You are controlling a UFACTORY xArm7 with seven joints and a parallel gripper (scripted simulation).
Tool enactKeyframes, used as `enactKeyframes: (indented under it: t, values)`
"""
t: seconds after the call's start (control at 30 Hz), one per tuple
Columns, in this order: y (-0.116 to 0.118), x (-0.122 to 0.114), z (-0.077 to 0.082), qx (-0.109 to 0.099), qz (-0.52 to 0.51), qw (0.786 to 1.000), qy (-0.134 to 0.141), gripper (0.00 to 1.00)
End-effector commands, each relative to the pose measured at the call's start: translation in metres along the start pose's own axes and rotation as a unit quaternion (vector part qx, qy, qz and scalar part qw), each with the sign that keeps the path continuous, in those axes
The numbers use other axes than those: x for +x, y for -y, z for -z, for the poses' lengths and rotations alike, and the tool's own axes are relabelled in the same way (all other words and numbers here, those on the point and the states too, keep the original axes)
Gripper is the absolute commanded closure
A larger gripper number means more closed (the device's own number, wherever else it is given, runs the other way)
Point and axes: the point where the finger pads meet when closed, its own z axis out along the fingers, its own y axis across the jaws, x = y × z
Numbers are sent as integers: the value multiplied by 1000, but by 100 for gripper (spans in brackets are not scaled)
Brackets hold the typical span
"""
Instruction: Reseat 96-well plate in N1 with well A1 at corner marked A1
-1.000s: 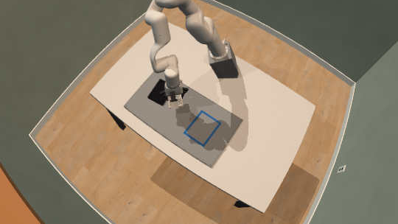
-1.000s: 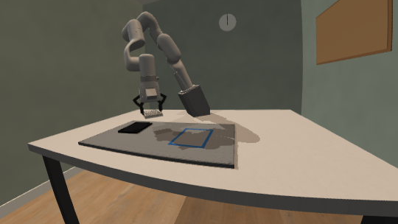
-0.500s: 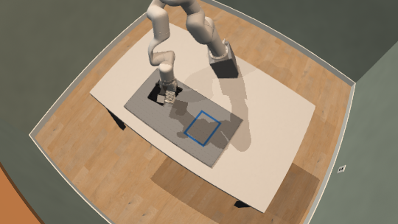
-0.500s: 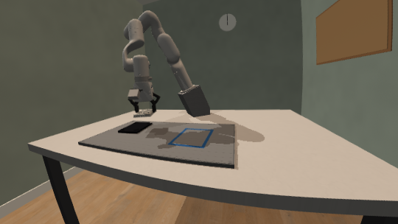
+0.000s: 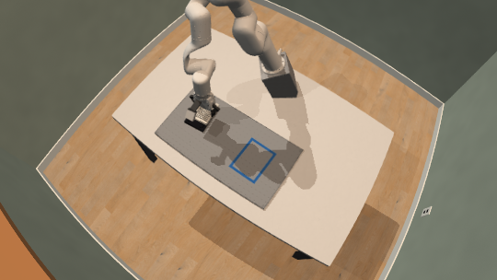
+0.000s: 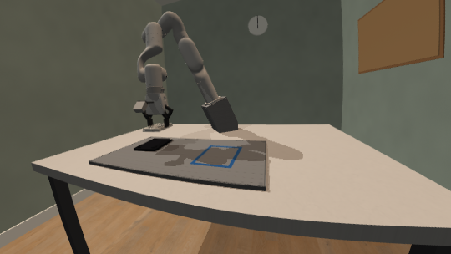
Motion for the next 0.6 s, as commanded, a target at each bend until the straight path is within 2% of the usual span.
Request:
enactKeyframes:
  t: [0.0,0.3,0.57]
  values:
    - [-15,-3,1,1,-1,1000,0,100]
    - [-44,-11,2,1,-1,1000,0,100]
    - [-47,-11,2,1,-1,1000,0,100]
